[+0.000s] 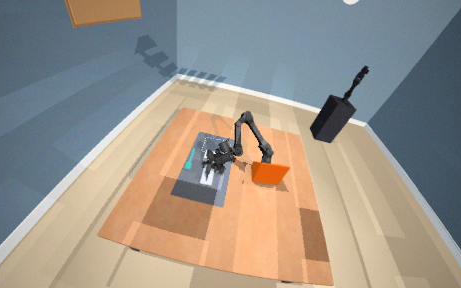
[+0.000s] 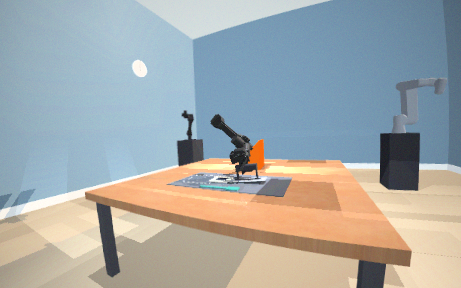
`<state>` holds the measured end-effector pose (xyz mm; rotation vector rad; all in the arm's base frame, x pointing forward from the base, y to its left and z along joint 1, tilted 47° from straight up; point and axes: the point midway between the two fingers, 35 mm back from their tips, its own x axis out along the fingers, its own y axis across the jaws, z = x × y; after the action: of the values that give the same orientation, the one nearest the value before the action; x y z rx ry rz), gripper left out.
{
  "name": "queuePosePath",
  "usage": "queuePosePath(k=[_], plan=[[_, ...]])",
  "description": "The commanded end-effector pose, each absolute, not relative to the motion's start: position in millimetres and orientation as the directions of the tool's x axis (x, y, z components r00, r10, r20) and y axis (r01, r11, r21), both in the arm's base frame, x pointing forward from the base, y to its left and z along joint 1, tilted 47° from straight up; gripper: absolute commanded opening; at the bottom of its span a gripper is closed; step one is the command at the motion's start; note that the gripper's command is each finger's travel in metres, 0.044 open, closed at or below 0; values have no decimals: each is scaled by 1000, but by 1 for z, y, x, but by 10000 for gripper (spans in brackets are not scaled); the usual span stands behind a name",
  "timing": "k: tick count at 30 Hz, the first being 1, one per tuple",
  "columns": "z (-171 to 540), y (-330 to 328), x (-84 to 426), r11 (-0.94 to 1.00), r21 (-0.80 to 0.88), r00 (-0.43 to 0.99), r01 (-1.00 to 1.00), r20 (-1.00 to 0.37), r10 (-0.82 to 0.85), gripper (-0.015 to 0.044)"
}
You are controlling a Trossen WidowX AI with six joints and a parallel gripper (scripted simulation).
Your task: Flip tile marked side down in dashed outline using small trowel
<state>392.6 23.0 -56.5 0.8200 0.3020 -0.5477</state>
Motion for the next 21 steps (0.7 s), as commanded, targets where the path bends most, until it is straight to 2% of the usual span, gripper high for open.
queuePosePath(k=[1, 21], plan=[[-49, 16, 394, 549, 613, 822, 568, -449, -349, 0], [-28, -3, 393, 551, 612, 823, 567, -447, -350, 0]])
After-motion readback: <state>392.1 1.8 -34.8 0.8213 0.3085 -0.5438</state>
